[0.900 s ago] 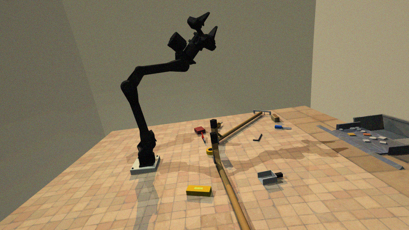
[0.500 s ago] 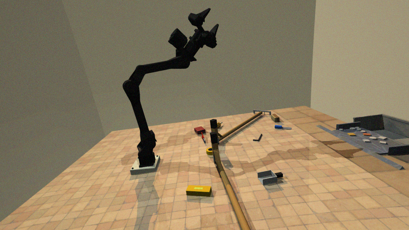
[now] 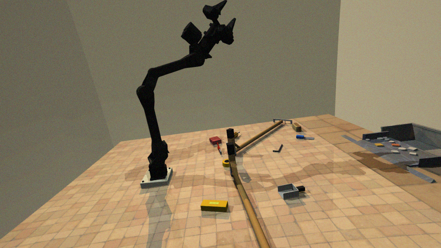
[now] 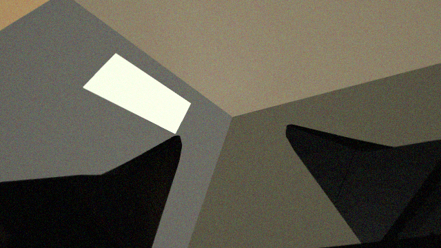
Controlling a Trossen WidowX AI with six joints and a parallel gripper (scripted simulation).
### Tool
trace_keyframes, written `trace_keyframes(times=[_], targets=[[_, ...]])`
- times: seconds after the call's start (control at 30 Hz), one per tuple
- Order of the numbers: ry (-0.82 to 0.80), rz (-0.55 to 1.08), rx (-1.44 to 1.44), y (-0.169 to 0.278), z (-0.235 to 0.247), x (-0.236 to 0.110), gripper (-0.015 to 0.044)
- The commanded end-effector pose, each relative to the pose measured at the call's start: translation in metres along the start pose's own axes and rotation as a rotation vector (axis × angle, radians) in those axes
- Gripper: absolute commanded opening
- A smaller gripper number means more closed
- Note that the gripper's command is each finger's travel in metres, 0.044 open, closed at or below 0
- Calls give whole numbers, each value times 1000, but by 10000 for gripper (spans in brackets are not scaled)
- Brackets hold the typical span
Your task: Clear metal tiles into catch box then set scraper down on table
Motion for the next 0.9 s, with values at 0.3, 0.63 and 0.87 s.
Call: trace_keyframes(times=[0.3, 0.63, 0.87], targets=[[-9, 0, -4, 10, 17, 18, 440], [-9, -1, -4, 16, 28, 29, 440], [-9, -1, -4, 21, 36, 35, 440]])
Point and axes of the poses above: the point midway between the two fingers, 35 mm back from their tips, its own x axis out along the fingers, its own z axis across the jaws, y = z × x, the point moved 10 cm from there along -x, back along the fingers, and after that the axes turned 1 degree about -x, right-handed, at the moved point
